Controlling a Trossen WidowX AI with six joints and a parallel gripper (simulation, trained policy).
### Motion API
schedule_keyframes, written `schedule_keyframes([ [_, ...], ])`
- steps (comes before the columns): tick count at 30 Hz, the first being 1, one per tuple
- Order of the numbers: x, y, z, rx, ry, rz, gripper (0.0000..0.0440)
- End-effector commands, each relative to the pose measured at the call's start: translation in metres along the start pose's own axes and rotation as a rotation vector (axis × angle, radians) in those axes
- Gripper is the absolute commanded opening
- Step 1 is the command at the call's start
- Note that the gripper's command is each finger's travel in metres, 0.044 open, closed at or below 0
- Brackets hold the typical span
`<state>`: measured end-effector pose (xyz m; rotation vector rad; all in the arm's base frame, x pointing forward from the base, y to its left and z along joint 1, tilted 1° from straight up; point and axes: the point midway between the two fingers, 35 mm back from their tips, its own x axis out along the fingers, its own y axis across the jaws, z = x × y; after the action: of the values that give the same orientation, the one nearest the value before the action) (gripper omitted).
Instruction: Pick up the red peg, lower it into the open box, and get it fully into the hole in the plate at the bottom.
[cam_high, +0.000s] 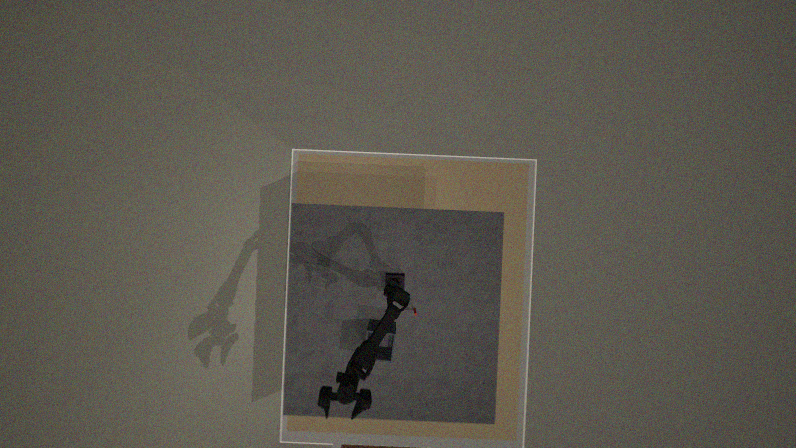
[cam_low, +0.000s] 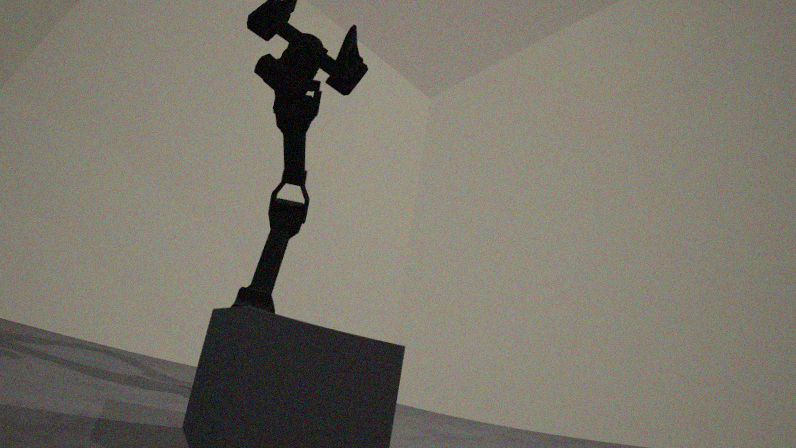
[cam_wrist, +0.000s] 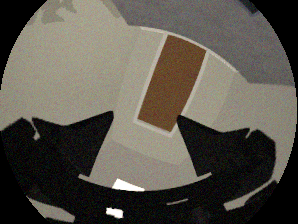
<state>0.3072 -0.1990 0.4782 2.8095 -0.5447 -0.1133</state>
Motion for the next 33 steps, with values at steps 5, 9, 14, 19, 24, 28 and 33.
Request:
schedule_keyframes([
  [5, 0.002, -0.048, 0.012, 0.028, -0.058, -0.123, 0.044],
  [9, 0.002, -0.075, 0.019, 0.027, -0.092, -0.198, 0.044],
  [14, -0.002, -0.11, 0.029, 0.008, -0.134, -0.294, 0.044],
  [19, -0.01, -0.144, 0.039, -0.03, -0.172, -0.392, 0.044],
  [24, -0.021, -0.176, 0.05, -0.083, -0.205, -0.492, 0.0438],
  [28, -0.032, -0.201, 0.06, -0.134, -0.231, -0.576, 0.0437],
  [33, -0.047, -0.231, 0.075, -0.207, -0.266, -0.686, 0.0435],
])
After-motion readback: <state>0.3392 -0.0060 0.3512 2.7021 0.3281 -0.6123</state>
